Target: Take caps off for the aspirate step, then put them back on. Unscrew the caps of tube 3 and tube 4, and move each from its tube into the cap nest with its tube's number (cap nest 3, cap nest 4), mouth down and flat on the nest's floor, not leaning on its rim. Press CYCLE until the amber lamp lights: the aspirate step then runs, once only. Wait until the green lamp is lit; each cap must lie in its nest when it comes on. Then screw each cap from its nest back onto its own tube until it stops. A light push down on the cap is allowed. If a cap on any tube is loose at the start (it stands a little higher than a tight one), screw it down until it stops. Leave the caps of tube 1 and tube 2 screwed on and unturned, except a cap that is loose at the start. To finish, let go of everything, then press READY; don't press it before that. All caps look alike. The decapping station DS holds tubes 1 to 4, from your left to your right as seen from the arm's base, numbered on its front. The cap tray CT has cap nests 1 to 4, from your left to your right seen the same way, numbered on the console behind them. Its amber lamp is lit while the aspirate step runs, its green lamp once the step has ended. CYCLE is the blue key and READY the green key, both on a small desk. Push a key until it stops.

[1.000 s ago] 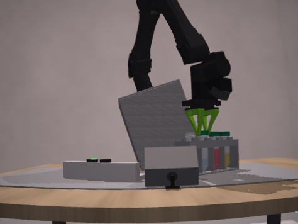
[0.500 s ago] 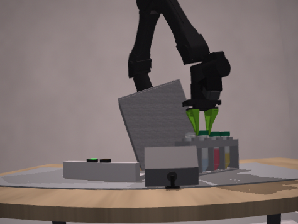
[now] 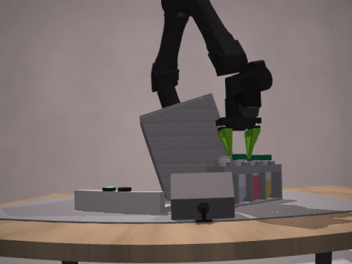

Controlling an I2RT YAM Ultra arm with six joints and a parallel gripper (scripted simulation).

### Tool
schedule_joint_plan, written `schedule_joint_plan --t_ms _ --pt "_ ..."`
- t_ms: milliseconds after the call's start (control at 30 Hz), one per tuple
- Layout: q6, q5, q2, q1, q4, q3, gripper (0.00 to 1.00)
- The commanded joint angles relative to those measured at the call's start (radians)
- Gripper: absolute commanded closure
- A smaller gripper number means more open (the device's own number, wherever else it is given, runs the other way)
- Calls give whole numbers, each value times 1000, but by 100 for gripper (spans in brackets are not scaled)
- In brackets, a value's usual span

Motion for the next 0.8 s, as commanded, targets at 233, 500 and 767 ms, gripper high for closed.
schedule_joint_plan --t_ms 233,500,767 --pt "-271 -1 -11 3 -1 5 51" --pt "-591 -1 -11 4 -1 5 51" --pt "-831 -1 -12 4 0 3 51"
